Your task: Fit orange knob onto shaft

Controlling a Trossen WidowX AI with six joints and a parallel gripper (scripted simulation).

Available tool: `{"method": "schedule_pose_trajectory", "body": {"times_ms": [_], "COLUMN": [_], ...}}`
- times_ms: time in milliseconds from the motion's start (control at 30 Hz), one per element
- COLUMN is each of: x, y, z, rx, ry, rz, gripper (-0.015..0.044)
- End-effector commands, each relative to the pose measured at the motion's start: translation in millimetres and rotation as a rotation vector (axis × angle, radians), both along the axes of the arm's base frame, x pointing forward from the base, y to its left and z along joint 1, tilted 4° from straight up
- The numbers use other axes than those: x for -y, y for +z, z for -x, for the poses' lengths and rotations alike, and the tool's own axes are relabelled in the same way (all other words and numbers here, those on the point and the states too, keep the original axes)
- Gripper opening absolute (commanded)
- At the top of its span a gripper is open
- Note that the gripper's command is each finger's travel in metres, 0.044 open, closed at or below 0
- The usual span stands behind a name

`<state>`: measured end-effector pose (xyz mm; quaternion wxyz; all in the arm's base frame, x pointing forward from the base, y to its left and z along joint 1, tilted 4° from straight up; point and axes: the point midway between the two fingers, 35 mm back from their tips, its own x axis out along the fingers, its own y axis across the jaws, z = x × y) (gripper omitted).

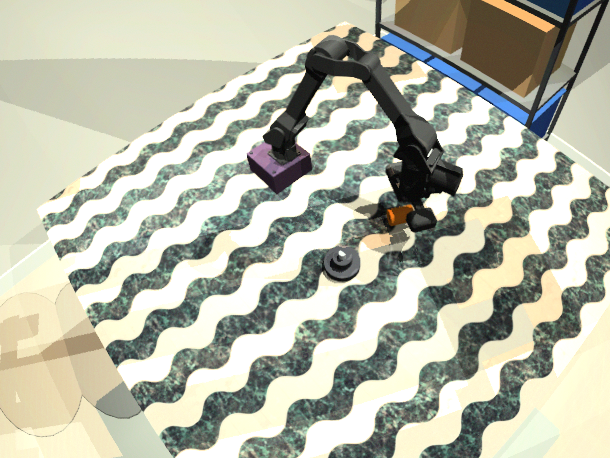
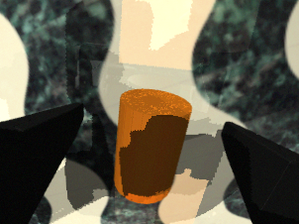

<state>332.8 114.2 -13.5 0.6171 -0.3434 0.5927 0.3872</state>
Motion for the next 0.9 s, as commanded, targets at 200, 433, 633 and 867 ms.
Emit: {"method": "schedule_pose_trajectory", "body": {"times_ms": [200, 433, 633, 867], "x": [-0.1, -0.1, -0.1, -0.1], "y": [-5.5, -5.5, -5.5, -5.5], "z": [1.7, 1.7, 1.7, 1.7], "rx": [-0.009, -0.009, -0.009, -0.009], "ry": [-0.006, -0.006, -0.006, -0.006], "rz": [0.001, 0.001, 0.001, 0.001], "gripper": [0.0240, 0.0240, 0.0213, 0.0180]}}
